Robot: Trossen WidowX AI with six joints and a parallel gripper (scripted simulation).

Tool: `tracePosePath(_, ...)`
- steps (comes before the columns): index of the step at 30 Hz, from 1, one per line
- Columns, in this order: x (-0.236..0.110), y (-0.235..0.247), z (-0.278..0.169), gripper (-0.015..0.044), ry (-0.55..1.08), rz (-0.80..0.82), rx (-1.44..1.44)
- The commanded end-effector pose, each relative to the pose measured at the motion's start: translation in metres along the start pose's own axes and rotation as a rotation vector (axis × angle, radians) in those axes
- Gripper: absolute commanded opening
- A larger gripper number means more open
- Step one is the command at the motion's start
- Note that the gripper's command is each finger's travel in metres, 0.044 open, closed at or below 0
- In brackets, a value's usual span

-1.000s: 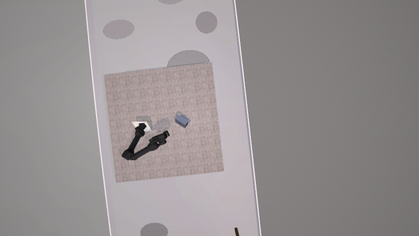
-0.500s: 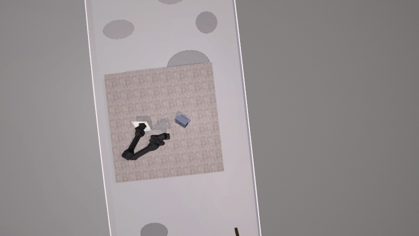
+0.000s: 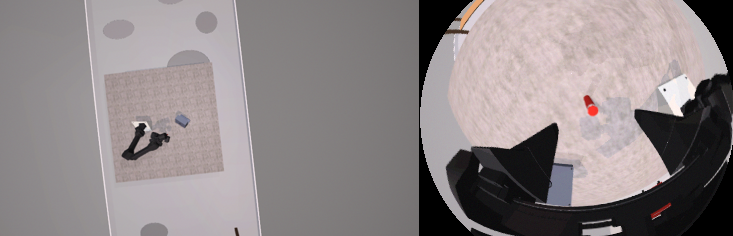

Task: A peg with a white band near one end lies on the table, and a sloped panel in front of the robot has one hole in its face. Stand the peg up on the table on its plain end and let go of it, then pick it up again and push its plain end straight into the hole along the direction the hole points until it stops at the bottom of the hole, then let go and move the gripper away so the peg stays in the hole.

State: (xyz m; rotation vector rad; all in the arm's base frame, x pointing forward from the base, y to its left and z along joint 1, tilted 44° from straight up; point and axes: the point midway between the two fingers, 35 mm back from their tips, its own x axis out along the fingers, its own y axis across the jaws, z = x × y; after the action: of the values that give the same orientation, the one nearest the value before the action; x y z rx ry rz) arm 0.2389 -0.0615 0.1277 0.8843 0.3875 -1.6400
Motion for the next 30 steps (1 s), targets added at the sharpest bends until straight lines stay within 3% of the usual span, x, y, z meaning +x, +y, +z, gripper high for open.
tracePosePath(1,0.0008,0.0006,0.0006,0.0440,-0.003,0.005,0.119)
tracePosePath(30,0.0048,0.0005,0.0008,0.0440,-0.002,0.006,0.794)
